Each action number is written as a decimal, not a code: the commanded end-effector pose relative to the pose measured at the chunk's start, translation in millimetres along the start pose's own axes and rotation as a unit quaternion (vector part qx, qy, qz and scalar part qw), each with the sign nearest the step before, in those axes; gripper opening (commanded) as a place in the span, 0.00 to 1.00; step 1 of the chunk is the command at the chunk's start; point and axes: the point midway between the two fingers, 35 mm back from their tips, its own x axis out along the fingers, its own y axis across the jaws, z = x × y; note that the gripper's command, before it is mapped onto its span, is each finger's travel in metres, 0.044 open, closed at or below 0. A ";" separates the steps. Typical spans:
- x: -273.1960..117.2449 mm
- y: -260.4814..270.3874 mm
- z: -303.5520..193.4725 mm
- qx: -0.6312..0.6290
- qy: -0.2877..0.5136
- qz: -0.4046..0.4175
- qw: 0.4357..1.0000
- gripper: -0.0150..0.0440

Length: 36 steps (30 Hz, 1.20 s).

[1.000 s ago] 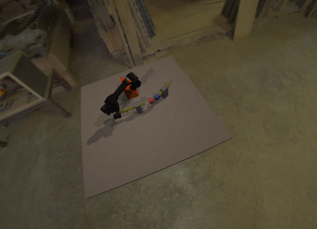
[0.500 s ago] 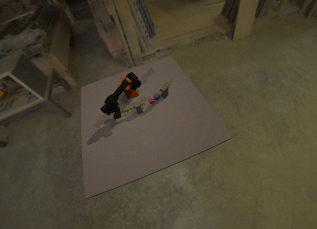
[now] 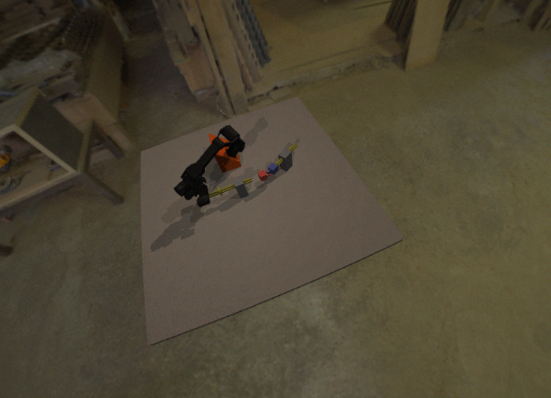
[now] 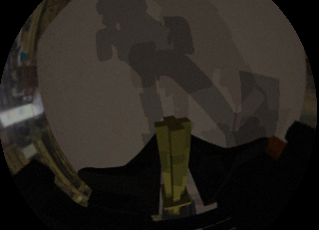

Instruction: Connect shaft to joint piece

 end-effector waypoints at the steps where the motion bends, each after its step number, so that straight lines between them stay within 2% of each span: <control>1: 0.3 0.4 0.2 0.002 0.001 0.019 1.000 0.37; 36: -0.5 -0.9 18.4 0.002 -0.001 0.186 0.983 0.37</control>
